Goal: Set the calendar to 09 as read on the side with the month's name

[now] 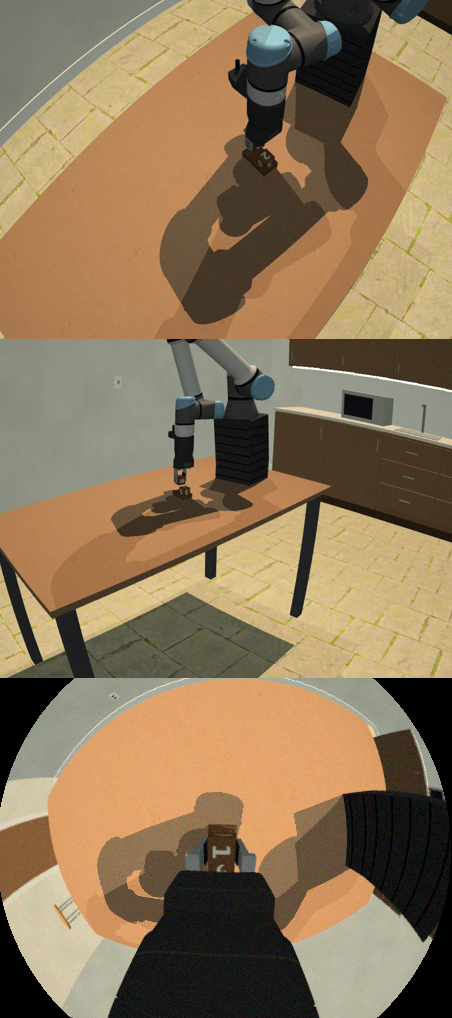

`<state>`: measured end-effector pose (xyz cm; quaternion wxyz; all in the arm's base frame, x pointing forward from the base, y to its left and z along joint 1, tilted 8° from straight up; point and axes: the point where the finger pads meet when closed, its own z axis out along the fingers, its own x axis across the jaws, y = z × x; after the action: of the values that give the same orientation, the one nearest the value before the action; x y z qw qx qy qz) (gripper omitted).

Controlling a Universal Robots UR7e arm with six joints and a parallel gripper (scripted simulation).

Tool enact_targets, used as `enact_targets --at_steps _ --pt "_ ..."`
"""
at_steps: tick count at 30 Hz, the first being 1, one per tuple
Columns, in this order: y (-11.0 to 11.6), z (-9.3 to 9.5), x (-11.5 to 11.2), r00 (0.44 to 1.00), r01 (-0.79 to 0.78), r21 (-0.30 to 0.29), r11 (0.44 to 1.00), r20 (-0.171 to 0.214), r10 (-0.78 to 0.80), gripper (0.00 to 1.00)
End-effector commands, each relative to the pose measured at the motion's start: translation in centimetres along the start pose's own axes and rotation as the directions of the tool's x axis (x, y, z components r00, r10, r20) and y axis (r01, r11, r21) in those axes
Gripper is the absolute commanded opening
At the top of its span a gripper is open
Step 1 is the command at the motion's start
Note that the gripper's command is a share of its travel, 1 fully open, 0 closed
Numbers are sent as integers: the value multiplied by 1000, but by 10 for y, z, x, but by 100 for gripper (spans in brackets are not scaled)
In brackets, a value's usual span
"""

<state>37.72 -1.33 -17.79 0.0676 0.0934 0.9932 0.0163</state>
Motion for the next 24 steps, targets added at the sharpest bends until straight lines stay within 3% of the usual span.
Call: enact_targets --at_steps 1,24 --pt "0 0 0 1000 0 0 1000 1 0 60" --pt "0 11 0 1000 0 0 1000 1 0 60"
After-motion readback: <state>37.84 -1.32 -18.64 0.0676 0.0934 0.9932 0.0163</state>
